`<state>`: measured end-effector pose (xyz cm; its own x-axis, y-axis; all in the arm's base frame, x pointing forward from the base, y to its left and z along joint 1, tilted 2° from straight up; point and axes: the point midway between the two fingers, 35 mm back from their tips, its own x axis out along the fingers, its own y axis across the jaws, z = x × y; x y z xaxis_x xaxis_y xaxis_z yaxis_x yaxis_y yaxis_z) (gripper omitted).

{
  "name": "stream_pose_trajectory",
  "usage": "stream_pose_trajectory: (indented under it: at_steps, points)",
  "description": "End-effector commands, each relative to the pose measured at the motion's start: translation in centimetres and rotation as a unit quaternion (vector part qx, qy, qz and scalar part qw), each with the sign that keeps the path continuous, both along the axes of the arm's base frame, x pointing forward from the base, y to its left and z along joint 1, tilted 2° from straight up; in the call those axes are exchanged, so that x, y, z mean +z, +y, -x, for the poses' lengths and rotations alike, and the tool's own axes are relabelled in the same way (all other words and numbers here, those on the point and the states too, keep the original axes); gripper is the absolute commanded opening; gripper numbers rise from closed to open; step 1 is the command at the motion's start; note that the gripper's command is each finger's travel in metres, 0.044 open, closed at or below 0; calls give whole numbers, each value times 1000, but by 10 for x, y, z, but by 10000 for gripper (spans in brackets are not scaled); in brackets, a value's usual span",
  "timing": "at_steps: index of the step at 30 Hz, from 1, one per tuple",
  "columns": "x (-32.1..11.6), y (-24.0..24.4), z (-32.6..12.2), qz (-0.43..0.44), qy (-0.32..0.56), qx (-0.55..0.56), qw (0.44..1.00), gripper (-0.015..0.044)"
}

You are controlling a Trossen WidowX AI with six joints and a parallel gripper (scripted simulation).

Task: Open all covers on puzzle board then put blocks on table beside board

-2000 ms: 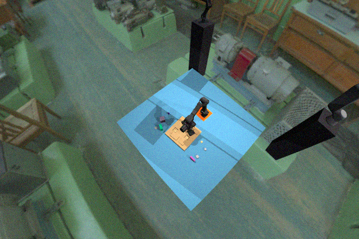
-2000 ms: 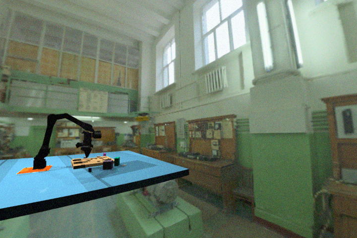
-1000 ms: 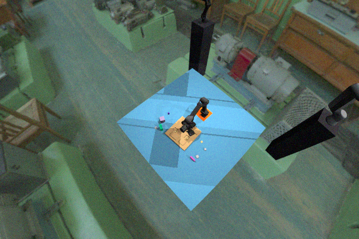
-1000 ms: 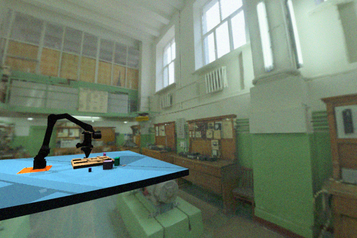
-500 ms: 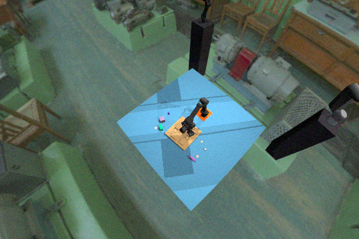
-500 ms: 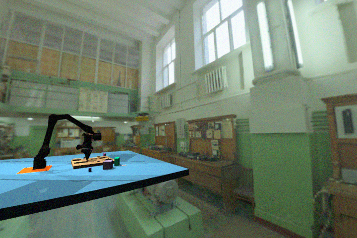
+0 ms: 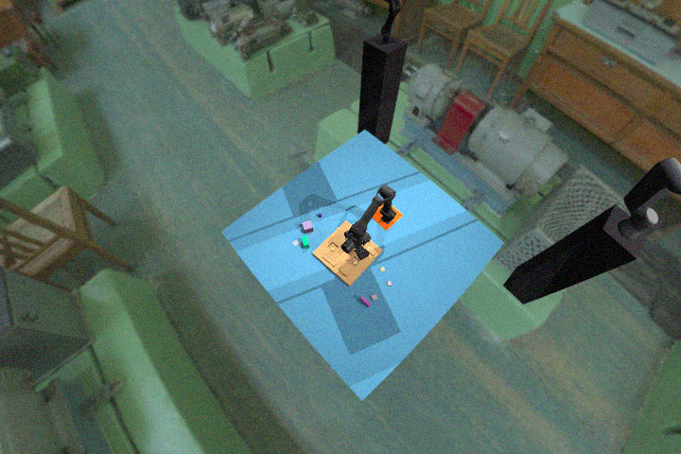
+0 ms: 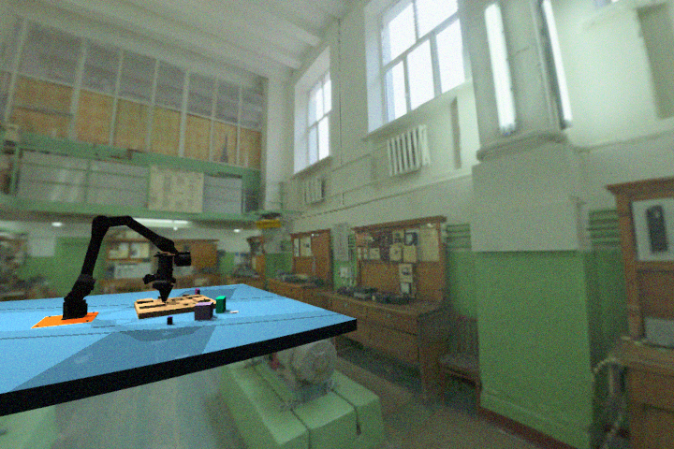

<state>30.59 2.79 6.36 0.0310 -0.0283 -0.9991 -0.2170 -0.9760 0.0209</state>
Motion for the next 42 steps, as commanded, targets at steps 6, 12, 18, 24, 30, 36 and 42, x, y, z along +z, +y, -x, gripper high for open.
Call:
stream_pose_trajectory:
  at_steps: [6, 12, 18, 24, 30, 36, 42]
  points:
    - [-4, -1, 0, 1, 0, 1, 1000, 144]
    - [-9, -1, 0, 1, 0, 1, 1000, 144]
    - [-12, -1, 0, 1, 0, 1, 1000, 144]
    - [-12, -1, 0, 1, 0, 1, 1000, 144]
    - [-12, -1, 0, 1, 0, 1, 1000, 144]
    - [-12, -1, 0, 1, 0, 1, 1000, 144]
    - [-12, -1, 0, 1, 0, 1, 1000, 144]
